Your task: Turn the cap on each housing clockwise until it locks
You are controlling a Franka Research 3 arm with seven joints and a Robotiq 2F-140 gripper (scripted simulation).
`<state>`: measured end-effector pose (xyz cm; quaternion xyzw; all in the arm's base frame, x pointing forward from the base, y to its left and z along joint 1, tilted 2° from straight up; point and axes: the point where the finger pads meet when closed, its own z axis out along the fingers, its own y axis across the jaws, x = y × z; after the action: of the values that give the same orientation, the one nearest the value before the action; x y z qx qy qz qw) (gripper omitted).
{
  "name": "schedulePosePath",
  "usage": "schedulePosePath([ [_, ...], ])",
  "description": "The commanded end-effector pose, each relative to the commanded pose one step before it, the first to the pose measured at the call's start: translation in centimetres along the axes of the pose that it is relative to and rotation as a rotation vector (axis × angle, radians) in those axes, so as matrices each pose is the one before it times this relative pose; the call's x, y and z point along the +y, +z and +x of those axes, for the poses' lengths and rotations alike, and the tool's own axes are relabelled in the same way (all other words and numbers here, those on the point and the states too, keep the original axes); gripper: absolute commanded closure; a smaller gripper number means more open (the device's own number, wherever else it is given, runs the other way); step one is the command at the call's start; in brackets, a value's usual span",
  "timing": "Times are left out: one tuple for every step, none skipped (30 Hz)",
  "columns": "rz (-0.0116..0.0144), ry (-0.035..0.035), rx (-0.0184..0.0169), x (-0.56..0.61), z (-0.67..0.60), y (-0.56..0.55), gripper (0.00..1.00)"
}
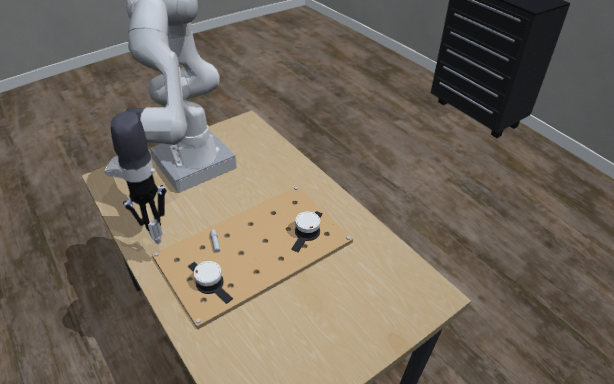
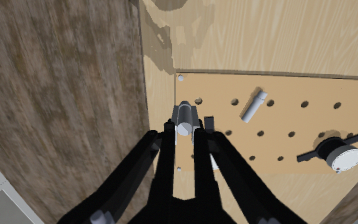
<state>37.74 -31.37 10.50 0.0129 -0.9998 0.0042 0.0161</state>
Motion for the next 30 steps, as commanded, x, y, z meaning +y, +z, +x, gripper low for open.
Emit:
schedulePosePath([
  [0.00054, 0.01008, 0.00382, 0.067, 0.005, -0.623, 0.9],
  [0.00001, 0.0, 0.0, 0.0, 0.0, -0.098, 0.9],
  [0.00001, 0.00001, 0.0, 0.0, 0.001, -0.09, 0.9],
  [0.0, 0.0, 0.0, 0.0, 0.0, -0.082, 0.9],
  [-0.00001, -0.00001, 0.0, 0.0, -0.001, -0.075, 0.9],
  [0.0, 0.0, 0.0, 0.0, 0.0, -0.066, 0.9],
  [0.0, 0.0, 0.0, 0.0, 0.0, -0.058, 0.9],
  [0.0, 0.0, 0.0, 0.0, 0.0, -0.051, 0.9],
  [0.0, 0.0, 0.0, 0.0, 0.0, -0.043, 0.9],
  [0.0, 0.0, 0.0, 0.0, 0.0, 0.0, 0.9],
  [0.0, 0.0, 0.0, 0.0, 0.0, 0.0, 0.9],
  [0.0, 0.0, 0.0, 0.0, 0.0, -0.036, 0.9],
  [0.0, 0.0, 0.0, 0.0, 0.0, -0.03, 0.9],
  [0.0, 0.0, 0.0, 0.0, 0.0, -0.024, 0.9],
  [0.0, 0.0, 0.0, 0.0, 0.0, -0.018, 0.9],
  [0.0, 0.0, 0.0, 0.0, 0.0, -0.013, 0.9],
  [0.0, 0.0, 0.0, 0.0, 0.0, -0.009, 0.9],
  [0.0, 0.0, 0.0, 0.0, 0.0, -0.006, 0.9],
  [0.0, 0.0, 0.0, 0.0, 0.0, -0.003, 0.9],
  [0.0, 0.0, 0.0, 0.0, 0.0, -0.001, 0.9],
  [0.0, 0.0, 0.0, 0.0, 0.0, 0.0, 0.9],
  [-0.00057, 0.00004, -0.00013, 0.178, -0.081, 0.007, 0.9],
  [-0.00331, 0.00019, -0.00069, 1.066, -0.466, 0.037, 0.9],
  [-0.00672, 0.0003, -0.00106, 2.393, -0.942, 0.074, 0.9],
  [-0.0085, 0.00014, -0.00048, 3.534, -1.114, 0.098, 0.9],
  [-0.00713, -0.00024, 0.0009, 1.274, 0.067, 0.069, 0.9],
  [0.0, 0.0, 0.0, 0.0, 0.0, 0.0, 0.9],
  [0.0, 0.0, 0.0, 0.0, 0.0, 0.0, 0.9],
  [-0.00271, -0.00055, 0.00203, 4.721, -0.814, 0.154, 0.9],
  [0.00294, -0.00053, 0.0019, 1.484, 0.24, 0.089, 0.9],
])
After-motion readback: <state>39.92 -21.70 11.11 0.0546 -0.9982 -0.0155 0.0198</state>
